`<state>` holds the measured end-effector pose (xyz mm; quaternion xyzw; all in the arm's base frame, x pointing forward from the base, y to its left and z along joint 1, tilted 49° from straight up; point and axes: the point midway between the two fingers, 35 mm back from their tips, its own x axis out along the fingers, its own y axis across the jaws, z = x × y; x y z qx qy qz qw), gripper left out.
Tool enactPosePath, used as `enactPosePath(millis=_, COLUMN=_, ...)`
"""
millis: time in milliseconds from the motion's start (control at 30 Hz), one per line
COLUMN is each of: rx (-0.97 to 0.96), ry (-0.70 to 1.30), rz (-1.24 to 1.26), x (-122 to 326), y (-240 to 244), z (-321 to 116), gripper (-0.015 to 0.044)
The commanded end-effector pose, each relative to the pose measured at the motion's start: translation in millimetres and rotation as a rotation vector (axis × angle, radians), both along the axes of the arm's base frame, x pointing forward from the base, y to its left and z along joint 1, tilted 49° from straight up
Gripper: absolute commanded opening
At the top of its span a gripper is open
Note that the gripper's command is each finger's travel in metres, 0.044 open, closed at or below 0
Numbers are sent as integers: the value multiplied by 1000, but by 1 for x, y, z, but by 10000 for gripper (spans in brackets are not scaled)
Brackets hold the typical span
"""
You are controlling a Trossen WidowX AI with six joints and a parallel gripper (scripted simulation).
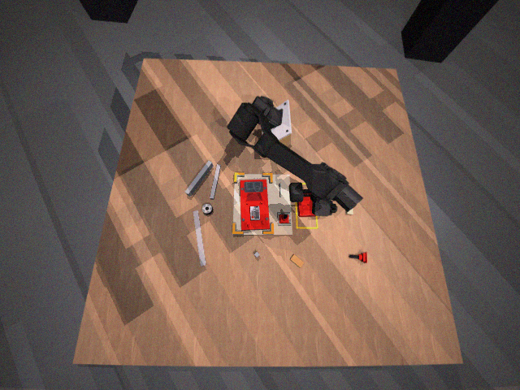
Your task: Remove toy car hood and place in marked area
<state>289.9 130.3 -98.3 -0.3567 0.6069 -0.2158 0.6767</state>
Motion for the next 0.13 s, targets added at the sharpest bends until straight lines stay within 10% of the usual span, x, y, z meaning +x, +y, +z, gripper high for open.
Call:
enactPosePath(millis=0, rx=3, ry=-2, rz=-5, x=0, y=0, z=0, gripper=440)
enactPosePath(millis=100, rx=3, ry=-2, rz=-5, x=0, y=0, z=0, gripper=440)
